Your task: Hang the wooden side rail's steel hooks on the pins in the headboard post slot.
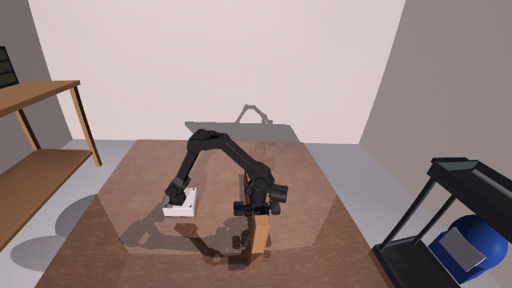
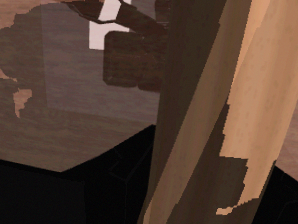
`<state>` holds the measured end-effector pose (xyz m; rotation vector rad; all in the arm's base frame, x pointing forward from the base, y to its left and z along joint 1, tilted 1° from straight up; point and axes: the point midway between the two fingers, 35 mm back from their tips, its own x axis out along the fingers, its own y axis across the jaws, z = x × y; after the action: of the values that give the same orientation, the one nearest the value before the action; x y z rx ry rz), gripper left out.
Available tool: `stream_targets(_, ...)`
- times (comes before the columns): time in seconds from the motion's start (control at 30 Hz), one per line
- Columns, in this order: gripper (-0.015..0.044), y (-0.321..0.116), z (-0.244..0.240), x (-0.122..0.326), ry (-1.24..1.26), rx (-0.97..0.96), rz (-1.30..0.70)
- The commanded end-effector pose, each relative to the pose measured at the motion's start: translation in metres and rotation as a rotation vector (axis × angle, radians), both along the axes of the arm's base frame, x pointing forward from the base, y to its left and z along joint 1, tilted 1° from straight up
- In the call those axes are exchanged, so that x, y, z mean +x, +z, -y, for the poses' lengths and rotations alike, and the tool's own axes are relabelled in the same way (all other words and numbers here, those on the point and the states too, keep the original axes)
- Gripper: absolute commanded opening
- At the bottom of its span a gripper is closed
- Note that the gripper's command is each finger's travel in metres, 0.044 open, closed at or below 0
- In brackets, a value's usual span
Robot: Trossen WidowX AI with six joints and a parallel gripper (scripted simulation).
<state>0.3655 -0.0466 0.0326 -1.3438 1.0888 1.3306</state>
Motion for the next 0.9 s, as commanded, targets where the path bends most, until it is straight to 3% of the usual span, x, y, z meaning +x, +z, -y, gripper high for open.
stream_targets(0.0, 0.0, 0.0009, 0.0018, 0.0006, 0.003, -0.005, 0.003)
stream_targets(0.87, 0.0, 0.0025, 0.0036, 0.0029, 0.003, -0.006, 0.004)
